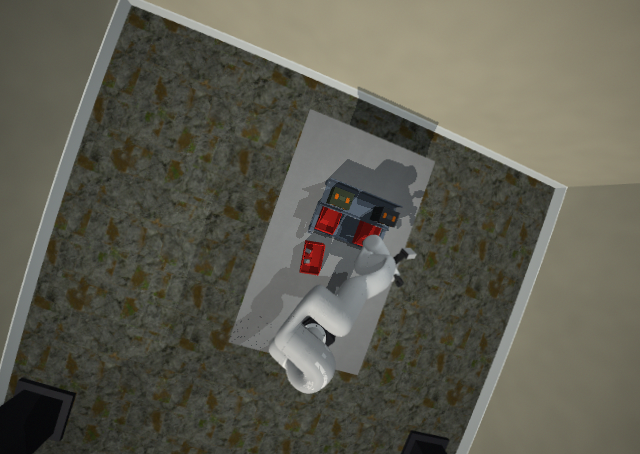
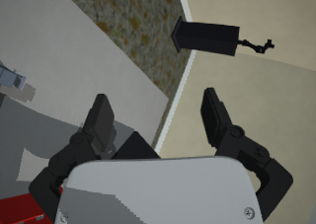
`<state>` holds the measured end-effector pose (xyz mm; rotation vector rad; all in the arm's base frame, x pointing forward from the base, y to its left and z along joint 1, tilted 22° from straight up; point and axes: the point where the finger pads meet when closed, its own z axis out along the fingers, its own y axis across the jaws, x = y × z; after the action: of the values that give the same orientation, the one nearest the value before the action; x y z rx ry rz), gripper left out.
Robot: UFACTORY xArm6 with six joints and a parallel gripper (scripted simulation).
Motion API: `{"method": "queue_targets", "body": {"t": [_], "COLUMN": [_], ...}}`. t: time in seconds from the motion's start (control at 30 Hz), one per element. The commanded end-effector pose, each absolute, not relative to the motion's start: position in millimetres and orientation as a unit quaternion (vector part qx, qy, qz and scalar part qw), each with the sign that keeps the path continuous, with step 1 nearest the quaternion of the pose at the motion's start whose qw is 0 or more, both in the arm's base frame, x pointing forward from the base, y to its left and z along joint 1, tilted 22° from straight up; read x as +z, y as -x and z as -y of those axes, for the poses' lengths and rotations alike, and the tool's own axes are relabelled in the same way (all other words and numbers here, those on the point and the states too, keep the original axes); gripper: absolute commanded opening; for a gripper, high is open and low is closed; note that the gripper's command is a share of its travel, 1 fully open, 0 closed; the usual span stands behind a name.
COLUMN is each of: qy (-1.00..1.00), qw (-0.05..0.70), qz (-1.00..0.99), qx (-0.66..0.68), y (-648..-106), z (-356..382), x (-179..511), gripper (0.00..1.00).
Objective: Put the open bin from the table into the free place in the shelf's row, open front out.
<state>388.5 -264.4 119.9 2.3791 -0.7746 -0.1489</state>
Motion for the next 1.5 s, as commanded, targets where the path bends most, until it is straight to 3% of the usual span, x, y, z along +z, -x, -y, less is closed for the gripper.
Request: {"method": "queue_targets", "body": {"t": [0.0, 0.13, 0.53, 0.7, 1.1, 1.27, 1.47], "qy": [-0.896, -0.869, -0.869, -0.823, -0.823, -0.763, -0.763], "qw": [0.303, 0.266, 0.266, 0.215, 0.215, 0.161, 0.161], "qz": [0.318, 0.410, 0.410, 0.518, 0.518, 0.617, 0.617], "qx": [-0.058, -0.073, -0.073, -0.090, -0.090, -0.105, -0.105], "y": [-390.0, -392.7, -392.7, -396.0, -396.0, -399.4, -399.4], "z": [255.1, 215.2, 215.2, 165.8, 165.8, 116.3, 116.3], "x": [120.9, 119.0, 119.0, 116.5, 116.5, 114.1, 114.1], "gripper": [1.00, 1.00, 1.00, 1.00, 1.00, 1.00, 1.00]}}
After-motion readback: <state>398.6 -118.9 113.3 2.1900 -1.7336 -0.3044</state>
